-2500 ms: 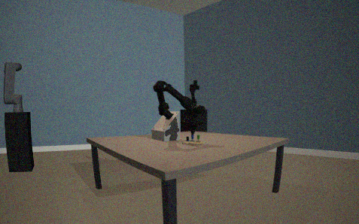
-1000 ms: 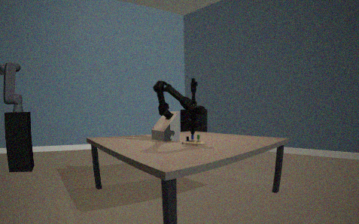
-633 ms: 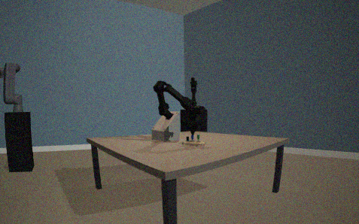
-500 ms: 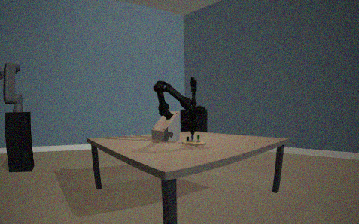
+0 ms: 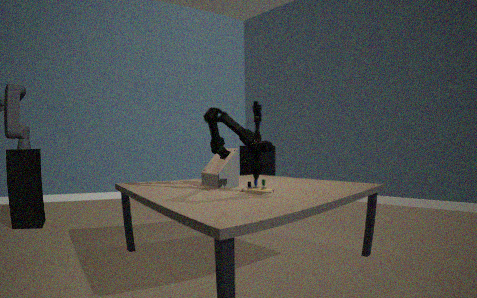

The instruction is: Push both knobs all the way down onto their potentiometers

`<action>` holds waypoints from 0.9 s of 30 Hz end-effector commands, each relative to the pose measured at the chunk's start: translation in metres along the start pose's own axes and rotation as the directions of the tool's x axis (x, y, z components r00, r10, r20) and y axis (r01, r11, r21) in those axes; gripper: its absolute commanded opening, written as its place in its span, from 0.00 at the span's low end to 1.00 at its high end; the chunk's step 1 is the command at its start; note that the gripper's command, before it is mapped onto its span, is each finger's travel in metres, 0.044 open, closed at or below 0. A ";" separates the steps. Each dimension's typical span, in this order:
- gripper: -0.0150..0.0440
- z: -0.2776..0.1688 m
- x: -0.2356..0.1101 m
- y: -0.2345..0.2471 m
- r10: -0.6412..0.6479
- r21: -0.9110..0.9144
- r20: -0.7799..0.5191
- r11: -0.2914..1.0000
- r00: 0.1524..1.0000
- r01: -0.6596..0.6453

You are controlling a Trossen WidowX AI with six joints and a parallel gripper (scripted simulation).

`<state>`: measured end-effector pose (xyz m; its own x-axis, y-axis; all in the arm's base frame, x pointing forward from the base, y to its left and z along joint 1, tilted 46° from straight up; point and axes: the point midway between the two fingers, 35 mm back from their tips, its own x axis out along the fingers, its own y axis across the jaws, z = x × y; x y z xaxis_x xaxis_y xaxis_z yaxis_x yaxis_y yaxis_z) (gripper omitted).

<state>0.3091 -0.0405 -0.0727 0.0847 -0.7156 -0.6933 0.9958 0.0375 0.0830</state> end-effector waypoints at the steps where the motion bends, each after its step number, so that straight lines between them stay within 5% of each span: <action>1: 0.25 0.002 0.013 -0.001 -0.017 0.022 0.003 1.000 1.000 0.017; 27: 0.25 0.002 0.009 0.000 -0.017 0.022 0.003 1.000 1.000 0.017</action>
<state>0.3090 -0.0413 -0.0735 0.0843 -0.7160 -0.6930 0.9959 0.0380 0.0818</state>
